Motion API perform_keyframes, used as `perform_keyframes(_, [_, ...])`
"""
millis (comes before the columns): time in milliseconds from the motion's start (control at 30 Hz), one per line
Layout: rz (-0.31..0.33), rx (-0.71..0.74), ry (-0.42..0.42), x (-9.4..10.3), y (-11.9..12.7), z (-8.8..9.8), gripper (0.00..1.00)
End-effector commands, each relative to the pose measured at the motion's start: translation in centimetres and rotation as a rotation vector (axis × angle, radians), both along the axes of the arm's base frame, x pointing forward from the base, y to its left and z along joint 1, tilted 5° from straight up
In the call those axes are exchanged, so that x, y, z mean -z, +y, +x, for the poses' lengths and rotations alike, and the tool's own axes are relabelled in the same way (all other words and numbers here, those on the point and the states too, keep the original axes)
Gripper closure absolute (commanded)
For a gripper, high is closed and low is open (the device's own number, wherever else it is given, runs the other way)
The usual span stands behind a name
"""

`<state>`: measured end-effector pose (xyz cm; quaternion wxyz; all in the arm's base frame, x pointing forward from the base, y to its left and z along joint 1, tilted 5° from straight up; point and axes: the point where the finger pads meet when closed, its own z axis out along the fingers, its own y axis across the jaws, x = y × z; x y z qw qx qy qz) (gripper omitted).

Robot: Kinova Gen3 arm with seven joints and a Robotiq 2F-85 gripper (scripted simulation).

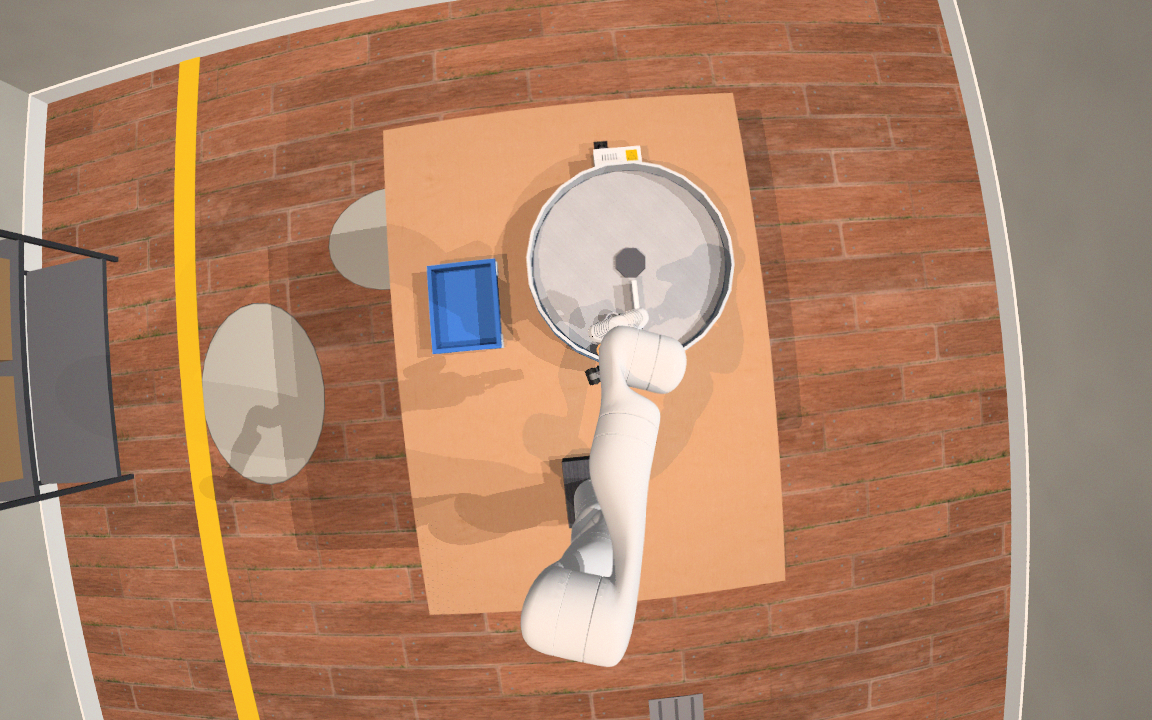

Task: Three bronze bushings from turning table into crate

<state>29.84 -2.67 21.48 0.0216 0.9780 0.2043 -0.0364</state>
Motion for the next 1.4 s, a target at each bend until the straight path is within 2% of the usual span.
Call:
perform_keyframes(0, [0.0, 0.0, -0.001, 0.0, 0.0, 0.0, 0.0])
perform_keyframes(200, [0.0, 0.0, -0.001, 0.0, 0.0, 0.0, 0.0])
perform_keyframes(367, [0.003, -0.002, -0.002, 3.1, -0.7, -0.1, 0.0])
perform_keyframes(767, [0.003, -0.002, -0.002, 3.1, -0.7, -0.1, 0.0])
perform_keyframes(933, [0.006, -0.005, -0.005, 6.2, -1.4, -0.3, 0.0])
perform_keyframes(1367, [0.007, -0.007, -0.006, 6.2, -1.4, -0.3, 0.0])
